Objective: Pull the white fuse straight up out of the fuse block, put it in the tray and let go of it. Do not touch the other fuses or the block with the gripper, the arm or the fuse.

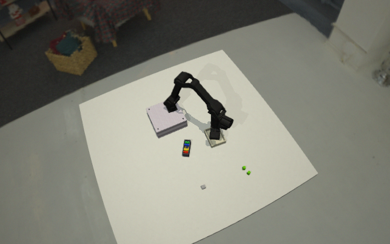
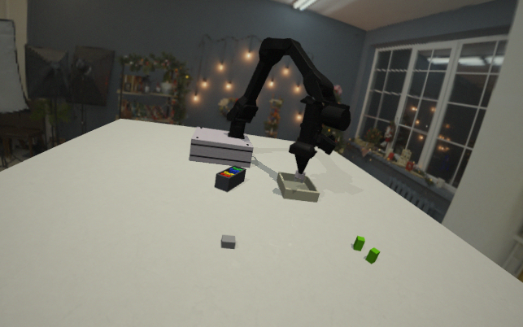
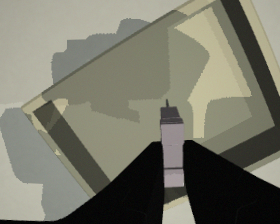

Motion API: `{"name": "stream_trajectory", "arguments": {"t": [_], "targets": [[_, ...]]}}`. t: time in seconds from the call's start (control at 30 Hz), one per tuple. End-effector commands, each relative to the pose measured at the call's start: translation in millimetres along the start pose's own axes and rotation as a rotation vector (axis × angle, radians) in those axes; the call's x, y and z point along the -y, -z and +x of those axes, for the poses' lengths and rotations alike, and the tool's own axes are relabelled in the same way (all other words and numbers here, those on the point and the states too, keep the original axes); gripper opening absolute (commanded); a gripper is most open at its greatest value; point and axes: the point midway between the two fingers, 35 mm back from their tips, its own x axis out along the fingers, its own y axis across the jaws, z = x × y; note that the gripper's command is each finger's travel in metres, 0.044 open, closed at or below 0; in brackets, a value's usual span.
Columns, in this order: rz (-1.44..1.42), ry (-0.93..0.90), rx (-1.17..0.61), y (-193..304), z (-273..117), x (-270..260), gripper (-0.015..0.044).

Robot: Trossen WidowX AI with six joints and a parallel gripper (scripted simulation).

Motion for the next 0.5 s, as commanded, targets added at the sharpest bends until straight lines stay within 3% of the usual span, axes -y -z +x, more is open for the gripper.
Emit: {"name": "stream_trajectory", "arguments": {"t": [0.0, 0.4, 0.47], "targets": [[0.005, 0.001, -0.006, 1.5, 4.0, -0.2, 0.0000], [0.000, 0.000, -0.001, 0.2, 0.7, -0.1, 0.0315], [0.002, 0.000, -0.002, 0.0, -11.0, 0.2, 0.0330]]}}
